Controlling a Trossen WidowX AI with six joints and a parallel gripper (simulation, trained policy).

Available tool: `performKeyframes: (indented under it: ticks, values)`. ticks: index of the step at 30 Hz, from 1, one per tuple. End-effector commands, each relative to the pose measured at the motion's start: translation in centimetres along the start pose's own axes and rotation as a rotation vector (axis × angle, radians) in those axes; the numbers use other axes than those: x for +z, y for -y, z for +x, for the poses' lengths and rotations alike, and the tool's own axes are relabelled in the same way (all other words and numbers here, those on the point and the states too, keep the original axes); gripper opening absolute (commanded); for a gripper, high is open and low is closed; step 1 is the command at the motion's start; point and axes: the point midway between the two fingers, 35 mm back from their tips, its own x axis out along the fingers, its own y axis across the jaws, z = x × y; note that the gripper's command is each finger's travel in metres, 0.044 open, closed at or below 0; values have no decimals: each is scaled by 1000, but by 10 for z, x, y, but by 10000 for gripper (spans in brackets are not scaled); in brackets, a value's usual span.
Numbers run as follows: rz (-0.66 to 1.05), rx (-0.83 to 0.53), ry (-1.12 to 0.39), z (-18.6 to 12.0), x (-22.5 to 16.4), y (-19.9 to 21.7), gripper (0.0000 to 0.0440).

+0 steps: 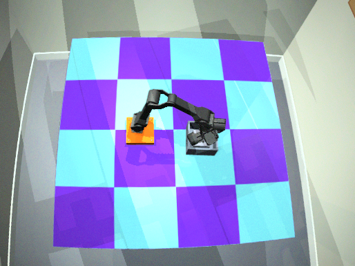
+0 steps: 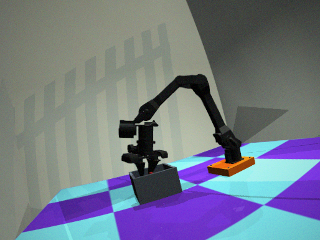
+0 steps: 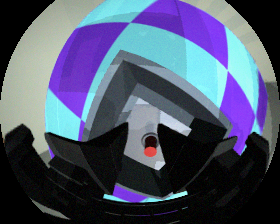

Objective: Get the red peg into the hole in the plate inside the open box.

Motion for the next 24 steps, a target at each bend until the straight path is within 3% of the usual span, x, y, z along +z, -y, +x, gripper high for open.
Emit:
performKeyframes:
  ticks: [1, 24]
  values:
    - [-20, -6, -10, 2, 7, -6, 179]
    - [-51, -15, -30, 0, 53, -21, 159]
